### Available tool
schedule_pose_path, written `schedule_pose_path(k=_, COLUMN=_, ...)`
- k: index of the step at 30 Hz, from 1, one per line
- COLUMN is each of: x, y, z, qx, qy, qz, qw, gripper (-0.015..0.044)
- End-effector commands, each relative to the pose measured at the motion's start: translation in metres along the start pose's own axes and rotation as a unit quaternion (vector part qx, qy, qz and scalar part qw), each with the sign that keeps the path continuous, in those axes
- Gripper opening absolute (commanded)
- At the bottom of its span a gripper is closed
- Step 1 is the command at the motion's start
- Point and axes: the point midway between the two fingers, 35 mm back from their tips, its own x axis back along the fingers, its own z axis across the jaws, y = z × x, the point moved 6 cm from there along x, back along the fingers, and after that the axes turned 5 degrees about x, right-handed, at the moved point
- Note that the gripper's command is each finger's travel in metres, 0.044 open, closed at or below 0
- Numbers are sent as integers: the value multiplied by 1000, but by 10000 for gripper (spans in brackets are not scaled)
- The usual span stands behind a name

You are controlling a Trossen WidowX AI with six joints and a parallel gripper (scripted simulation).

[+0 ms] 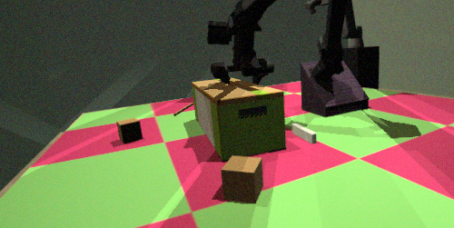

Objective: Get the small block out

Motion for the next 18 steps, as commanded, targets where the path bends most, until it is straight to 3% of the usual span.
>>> schedule_pose_path(k=1, x=-5, y=-12, z=1, qx=2, qy=1, qz=2, qw=1000, gripper=400)
schedule_pose_path(k=12, x=-10, y=-34, z=2, qx=2, qy=1, qz=3, qw=1000, gripper=400)
schedule_pose_path(k=18, x=42, y=-51, z=5, qx=-3, qy=3, qz=1, qw=1000, gripper=400)
